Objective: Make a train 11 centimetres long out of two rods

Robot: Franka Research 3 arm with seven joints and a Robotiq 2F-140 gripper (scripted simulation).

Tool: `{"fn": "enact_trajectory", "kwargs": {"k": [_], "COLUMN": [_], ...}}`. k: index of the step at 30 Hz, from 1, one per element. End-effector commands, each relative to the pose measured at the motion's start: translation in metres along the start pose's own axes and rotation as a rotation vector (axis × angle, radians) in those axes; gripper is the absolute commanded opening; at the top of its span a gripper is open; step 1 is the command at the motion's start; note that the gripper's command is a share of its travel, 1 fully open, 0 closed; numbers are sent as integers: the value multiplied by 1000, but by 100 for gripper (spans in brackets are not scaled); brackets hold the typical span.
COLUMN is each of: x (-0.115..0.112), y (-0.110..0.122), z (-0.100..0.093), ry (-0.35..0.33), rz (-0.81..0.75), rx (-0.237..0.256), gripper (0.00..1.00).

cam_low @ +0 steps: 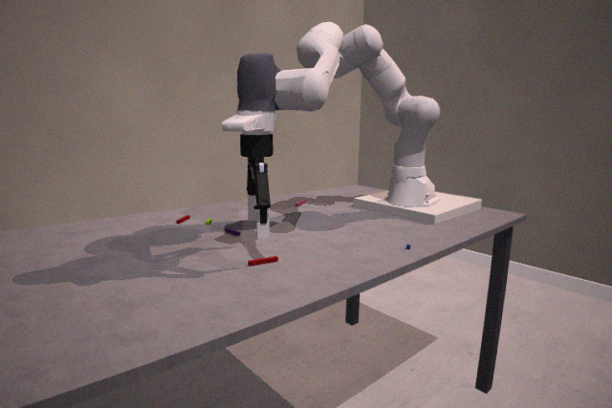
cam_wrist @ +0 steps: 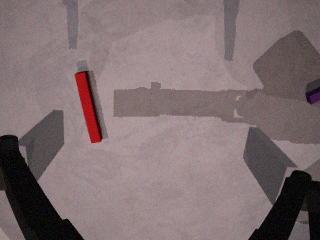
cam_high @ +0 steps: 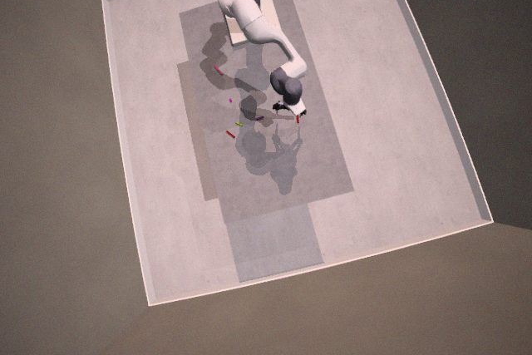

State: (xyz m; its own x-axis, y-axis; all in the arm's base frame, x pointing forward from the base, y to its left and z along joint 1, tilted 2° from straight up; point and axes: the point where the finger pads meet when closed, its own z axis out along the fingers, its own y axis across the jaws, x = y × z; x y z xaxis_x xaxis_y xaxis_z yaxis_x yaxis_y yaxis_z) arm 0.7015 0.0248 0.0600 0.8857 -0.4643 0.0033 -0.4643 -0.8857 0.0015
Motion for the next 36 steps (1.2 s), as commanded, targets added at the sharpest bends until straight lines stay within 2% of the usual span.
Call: {"fn": "enact_trajectory", "kwargs": {"k": [1,2,16,18,19,33,35,36], "x": [5,10,36,36,41,62,62,66], "y": [4,14,68,68,78,133,133,144], "z": [-2,-2,-3,-3,-3,-6,-6,-7], "ry": [6,4,-1,-1,-2,-4,-4,-4], "rz": [127,184,481,481,539,838,838,895], "rx": [6,6,5,5,5,6,6,7], "gripper": [100,100,100,100,100,100,100,100]}}
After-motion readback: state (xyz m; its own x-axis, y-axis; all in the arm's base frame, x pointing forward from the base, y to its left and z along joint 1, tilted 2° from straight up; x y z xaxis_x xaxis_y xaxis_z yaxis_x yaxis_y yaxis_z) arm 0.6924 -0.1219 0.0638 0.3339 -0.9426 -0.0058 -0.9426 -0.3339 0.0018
